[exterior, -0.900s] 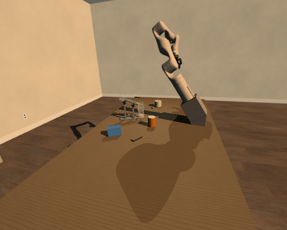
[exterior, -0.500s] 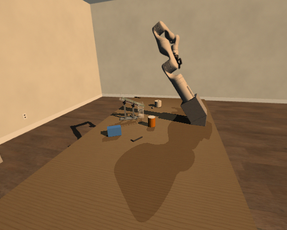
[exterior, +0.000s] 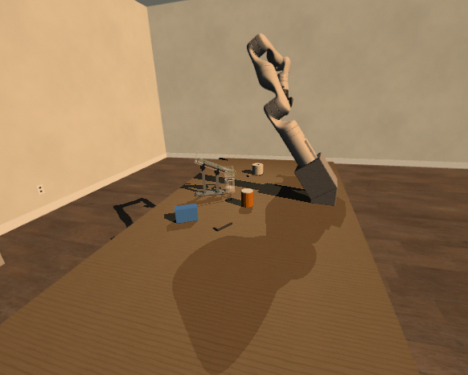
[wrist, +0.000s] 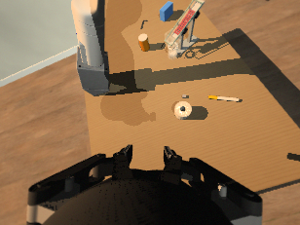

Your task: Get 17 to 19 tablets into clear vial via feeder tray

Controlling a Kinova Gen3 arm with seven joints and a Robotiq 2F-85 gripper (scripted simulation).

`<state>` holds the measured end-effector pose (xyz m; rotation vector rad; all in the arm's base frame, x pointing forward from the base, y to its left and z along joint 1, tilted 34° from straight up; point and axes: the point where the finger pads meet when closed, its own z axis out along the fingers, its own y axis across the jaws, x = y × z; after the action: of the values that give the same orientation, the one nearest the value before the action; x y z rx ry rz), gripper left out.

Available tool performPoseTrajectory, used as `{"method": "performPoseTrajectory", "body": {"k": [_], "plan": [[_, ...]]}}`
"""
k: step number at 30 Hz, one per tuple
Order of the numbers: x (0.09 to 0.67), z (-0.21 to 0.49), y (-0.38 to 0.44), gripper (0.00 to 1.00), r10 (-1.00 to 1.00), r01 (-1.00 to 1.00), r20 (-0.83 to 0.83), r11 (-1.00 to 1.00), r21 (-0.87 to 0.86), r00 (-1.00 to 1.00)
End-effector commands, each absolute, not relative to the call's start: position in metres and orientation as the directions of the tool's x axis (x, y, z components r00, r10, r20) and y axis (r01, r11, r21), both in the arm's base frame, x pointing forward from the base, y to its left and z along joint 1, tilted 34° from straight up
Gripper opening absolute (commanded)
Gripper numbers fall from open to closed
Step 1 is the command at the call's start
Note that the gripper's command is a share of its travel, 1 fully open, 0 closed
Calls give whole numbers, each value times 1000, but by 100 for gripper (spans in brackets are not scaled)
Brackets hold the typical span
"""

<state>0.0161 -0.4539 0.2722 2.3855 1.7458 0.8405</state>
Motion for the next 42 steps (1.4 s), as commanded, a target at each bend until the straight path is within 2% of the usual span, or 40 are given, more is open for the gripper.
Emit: {"method": "performPoseTrajectory", "body": {"k": [1,5,7,12,18,19,21,24,25,29,30,39,41,42], "plan": [[35,291,-452,0,927,871,340,-293,393,159],[77,323,-444,0,970,878,241,-147,456,37],[77,323,-444,0,970,878,241,-147,456,37],[151,377,-413,0,982,845,47,134,518,-185],[229,422,-354,0,836,686,-241,543,483,-492],[240,431,-344,0,836,686,-241,543,483,-492],[263,442,-317,0,741,601,-331,669,436,-585],[273,450,-305,0,741,601,-331,669,436,-585],[297,468,-270,0,685,554,-371,727,406,-626],[330,475,-212,0,431,346,-496,902,257,-754],[338,480,-197,0,431,346,-496,902,257,-754],[386,477,-38,0,-13,0,-558,1000,-23,-830],[386,477,-38,0,-13,0,-558,1000,-23,-830],[390,473,-9,0,-64,-40,-555,998,-56,-829]]}}
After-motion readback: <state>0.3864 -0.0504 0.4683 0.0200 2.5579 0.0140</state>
